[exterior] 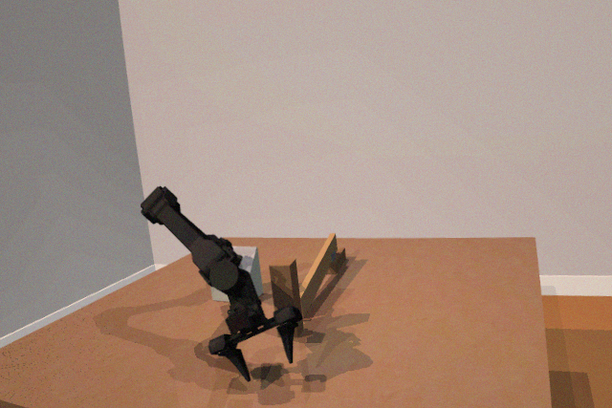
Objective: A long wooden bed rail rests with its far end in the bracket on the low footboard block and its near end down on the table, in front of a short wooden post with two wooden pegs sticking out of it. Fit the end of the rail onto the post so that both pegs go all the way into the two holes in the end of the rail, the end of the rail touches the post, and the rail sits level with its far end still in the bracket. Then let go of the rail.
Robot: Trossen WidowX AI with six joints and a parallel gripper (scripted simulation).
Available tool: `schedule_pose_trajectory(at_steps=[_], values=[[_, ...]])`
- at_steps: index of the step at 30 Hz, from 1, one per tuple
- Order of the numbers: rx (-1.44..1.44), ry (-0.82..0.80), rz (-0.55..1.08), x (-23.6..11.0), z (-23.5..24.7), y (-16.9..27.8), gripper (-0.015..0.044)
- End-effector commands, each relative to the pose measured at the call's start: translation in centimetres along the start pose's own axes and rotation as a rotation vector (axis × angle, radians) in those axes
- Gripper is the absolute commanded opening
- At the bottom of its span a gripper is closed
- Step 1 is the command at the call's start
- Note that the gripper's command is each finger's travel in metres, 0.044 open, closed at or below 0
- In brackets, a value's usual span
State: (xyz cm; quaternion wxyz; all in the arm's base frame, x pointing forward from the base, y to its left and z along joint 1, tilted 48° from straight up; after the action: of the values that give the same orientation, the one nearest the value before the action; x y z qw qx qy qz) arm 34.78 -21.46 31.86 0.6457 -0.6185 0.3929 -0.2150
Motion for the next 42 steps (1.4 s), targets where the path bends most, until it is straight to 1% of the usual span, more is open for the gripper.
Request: schedule_pose_trajectory(at_steps=[1,11,16,20,24,26,29,31,42], values=[[-0.196,-0.084,0.088,-1.1,4.0,2.6,0.044],[-0.807,-0.344,0.282,-6.3,13.7,11.1,0.044],[-1.037,-0.422,0.336,-8.5,15.7,14.3,0.044],[-1.444,-0.524,0.429,-11.8,16.7,19.6,0.044],[-1.881,-0.628,0.495,-15.4,16.4,24.2,0.044],[-2.131,-0.682,0.52,-17.3,15.8,26.3,0.044],[-2.612,-0.767,0.55,-20.8,14.0,29.3,0.044],[-2.829,-0.794,0.558,-22.2,13.0,30.2,0.044],[-2.856,-0.797,0.559,-22.3,12.6,30.4,0.044]])
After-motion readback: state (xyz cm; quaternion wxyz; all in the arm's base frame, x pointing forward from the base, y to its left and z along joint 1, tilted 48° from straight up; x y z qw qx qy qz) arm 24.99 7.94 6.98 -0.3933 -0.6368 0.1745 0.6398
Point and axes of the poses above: the point midway between the two fingers, 35 mm back from their tips, its own x axis out along the fingers, its own z axis across the jaws, y = z × x, the point moved 5 cm from there along -x, back along the fingers, and after that the axes turned 4 degrees about -x, right-handed, at the moved point
